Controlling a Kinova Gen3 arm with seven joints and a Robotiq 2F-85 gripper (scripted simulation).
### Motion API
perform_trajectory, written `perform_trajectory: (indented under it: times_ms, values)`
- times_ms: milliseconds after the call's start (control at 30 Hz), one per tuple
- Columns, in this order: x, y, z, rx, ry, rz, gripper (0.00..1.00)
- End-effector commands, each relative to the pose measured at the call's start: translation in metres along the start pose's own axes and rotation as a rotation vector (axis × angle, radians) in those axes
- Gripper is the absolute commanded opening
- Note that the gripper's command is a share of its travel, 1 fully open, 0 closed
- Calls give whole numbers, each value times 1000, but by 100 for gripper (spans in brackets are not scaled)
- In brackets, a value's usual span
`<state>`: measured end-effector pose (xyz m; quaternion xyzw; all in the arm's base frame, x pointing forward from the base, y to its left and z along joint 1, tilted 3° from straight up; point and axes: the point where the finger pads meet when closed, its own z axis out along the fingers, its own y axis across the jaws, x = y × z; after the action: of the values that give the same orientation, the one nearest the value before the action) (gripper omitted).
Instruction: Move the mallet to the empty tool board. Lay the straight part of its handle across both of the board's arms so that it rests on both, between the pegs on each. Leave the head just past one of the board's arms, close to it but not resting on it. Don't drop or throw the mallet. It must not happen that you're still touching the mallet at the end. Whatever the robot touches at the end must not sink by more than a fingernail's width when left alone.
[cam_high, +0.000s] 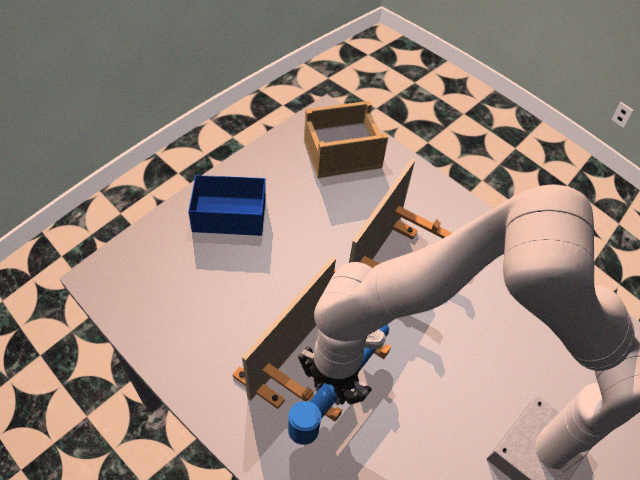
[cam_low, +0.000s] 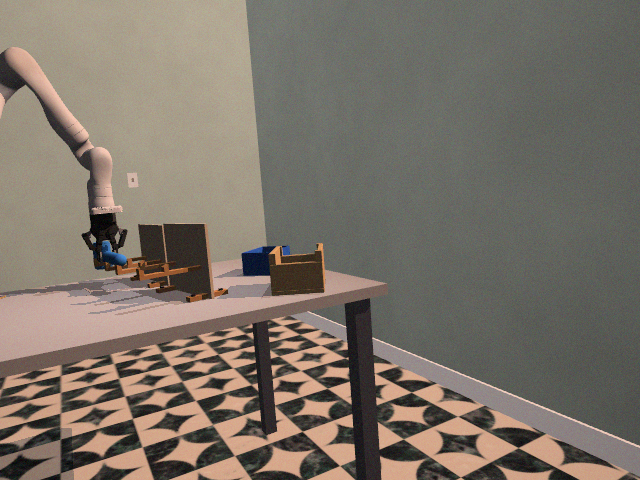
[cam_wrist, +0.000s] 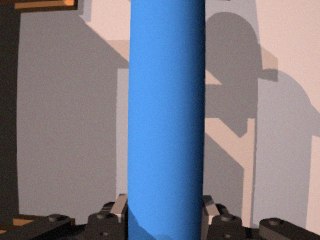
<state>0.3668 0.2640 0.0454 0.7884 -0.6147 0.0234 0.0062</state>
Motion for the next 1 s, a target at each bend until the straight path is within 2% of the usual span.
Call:
perform_trajectory:
  times_ms: [0, 200, 467, 533, 700, 800, 967]
  values:
    - [0, 0, -1, 1, 0, 0, 10]
    - [-1, -1, -15, 1, -1, 0, 10]
    - [-1, -1, -64, 1, -1, 0, 10]
    - [-1, -1, -64, 1, -1, 0, 10]
    - [0, 0, -90, 1, -1, 0, 10]
    - [0, 0, -98, 1, -1, 0, 10]
    - [0, 0, -100, 1, 0, 0, 10]
